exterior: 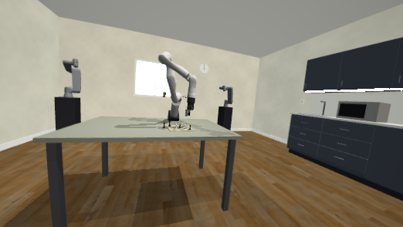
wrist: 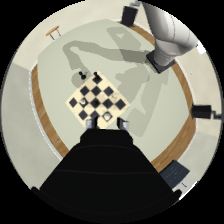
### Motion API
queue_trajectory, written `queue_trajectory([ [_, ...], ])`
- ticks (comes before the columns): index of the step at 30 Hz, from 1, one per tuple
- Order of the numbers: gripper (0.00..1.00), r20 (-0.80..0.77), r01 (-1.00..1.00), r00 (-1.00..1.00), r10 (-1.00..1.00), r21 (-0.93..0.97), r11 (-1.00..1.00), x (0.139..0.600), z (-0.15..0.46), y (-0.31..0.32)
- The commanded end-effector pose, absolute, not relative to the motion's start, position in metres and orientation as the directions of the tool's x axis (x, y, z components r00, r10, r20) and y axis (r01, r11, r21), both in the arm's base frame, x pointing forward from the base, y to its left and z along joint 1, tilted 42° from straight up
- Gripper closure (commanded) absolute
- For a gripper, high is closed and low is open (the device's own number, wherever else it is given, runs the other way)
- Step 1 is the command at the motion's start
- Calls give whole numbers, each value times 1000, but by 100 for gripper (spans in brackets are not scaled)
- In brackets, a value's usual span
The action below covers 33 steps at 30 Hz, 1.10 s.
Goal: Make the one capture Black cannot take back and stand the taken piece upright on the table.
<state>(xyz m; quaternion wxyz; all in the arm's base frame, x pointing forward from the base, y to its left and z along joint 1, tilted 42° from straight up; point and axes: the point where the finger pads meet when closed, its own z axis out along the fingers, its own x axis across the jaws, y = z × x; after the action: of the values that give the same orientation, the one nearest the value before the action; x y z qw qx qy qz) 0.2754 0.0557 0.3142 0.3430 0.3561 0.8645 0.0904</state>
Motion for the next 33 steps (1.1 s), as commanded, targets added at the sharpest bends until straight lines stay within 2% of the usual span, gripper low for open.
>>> queue_trajectory([
  [1,0,-528,549,-510,679,407,730,273,320,58],
  [18,0,-528,549,-510,679,407,730,239,358,62],
  [33,0,-528,549,-510,679,407,730,236,361,62],
])
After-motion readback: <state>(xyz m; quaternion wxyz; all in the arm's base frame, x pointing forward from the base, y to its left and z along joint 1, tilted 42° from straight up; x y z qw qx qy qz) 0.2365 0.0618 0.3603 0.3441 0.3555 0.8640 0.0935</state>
